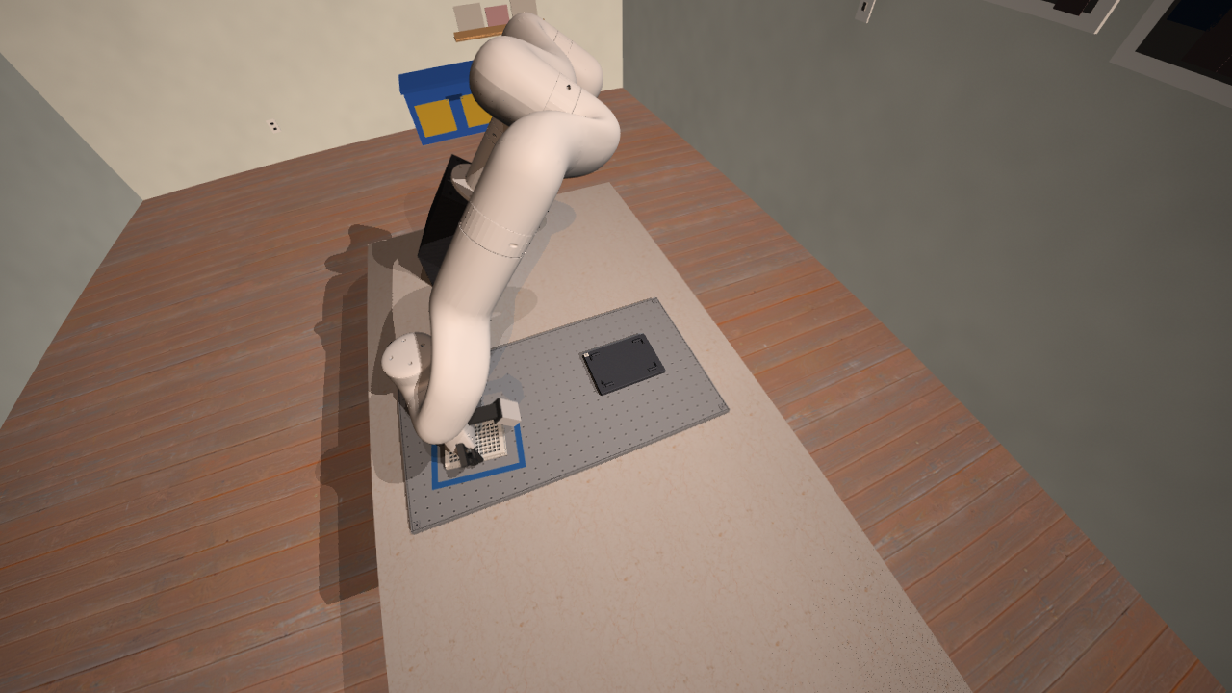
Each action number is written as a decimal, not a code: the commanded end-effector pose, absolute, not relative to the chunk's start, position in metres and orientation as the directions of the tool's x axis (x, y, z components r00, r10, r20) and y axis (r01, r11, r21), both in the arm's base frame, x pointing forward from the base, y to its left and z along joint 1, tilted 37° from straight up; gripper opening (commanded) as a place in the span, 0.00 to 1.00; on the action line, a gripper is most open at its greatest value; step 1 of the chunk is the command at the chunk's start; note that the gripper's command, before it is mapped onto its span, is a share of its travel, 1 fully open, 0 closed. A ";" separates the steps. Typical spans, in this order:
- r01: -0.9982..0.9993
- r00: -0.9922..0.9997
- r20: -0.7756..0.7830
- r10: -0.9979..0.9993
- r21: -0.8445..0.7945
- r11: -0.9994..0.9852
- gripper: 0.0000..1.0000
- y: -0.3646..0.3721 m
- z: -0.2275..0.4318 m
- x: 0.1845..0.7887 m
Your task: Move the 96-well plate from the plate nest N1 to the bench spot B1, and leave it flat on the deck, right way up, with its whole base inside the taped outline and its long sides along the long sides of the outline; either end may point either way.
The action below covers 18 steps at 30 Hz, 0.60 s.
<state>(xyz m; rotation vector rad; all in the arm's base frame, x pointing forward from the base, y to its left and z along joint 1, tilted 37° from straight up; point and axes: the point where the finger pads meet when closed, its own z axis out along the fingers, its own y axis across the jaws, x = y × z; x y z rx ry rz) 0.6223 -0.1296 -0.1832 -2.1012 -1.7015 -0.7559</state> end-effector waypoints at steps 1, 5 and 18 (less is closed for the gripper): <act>0.970 0.144 0.590 0.794 0.074 -0.231 0.00 -0.130 -0.183 0.623; 0.970 0.144 0.590 0.794 0.074 -0.231 0.00 -0.130 -0.183 0.623; 0.970 0.144 0.590 0.794 0.074 -0.231 0.00 -0.129 -0.185 0.624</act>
